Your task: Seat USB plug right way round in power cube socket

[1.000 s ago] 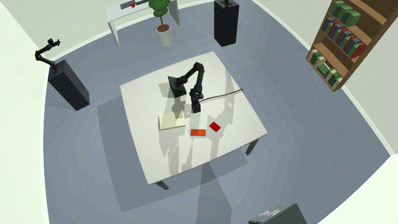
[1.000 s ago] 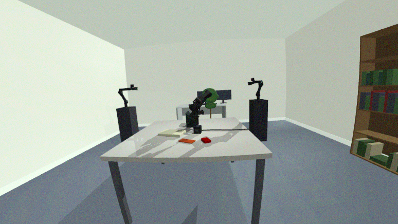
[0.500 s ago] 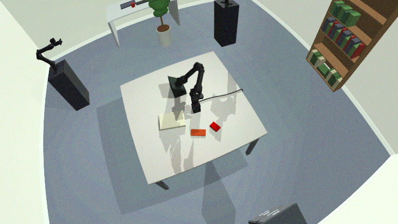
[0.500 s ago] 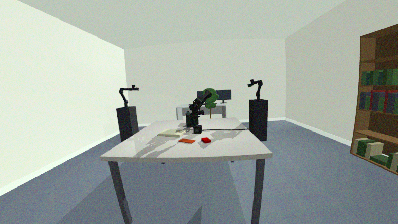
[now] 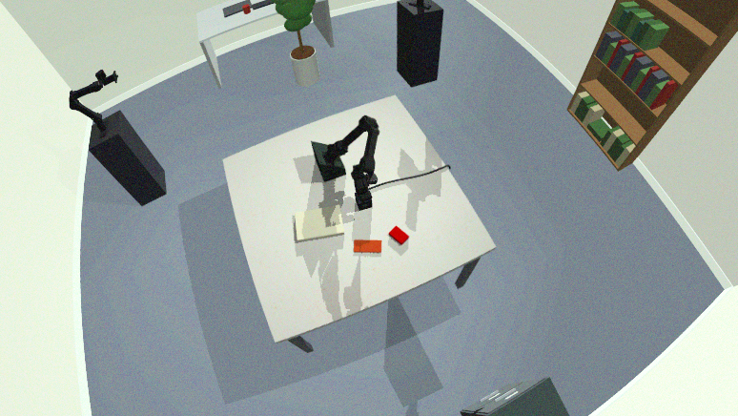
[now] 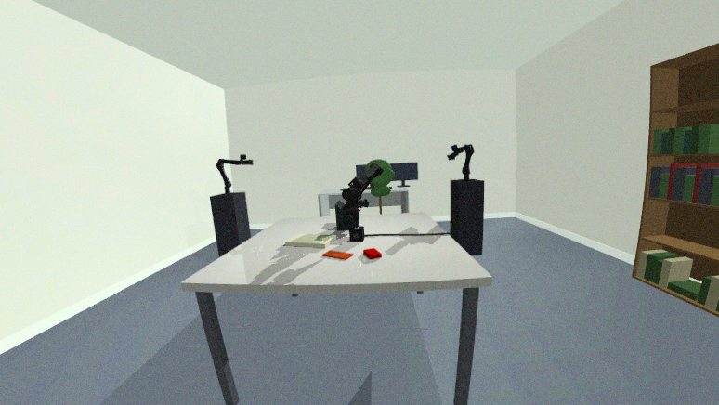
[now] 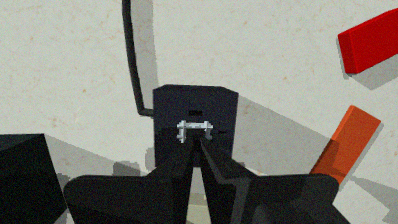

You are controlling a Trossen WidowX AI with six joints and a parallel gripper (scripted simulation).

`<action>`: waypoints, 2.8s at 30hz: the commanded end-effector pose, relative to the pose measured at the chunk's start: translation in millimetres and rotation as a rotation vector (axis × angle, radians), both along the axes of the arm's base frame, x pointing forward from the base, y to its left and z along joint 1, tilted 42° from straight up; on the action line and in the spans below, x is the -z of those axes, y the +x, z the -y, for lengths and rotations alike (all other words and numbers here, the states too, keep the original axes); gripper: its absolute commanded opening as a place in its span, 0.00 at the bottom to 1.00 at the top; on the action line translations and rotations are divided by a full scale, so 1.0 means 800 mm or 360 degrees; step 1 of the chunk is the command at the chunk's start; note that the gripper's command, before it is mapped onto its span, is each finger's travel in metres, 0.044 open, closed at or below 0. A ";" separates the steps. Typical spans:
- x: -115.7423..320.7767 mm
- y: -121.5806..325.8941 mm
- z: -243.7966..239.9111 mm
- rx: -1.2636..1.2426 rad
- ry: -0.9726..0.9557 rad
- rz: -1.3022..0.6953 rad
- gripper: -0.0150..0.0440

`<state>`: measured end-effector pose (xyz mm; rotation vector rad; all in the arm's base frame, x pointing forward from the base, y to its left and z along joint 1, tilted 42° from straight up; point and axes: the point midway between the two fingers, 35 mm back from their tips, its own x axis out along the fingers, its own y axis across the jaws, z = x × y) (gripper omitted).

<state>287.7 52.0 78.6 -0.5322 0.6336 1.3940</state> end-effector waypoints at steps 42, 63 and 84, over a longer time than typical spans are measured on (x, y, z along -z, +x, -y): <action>0.005 0.000 -0.005 0.0006 0.0008 -0.0005 0.25; 0.005 0.000 -0.005 0.0006 0.0008 -0.0005 0.25; 0.003 0.001 -0.002 0.0009 0.0002 0.0002 0.42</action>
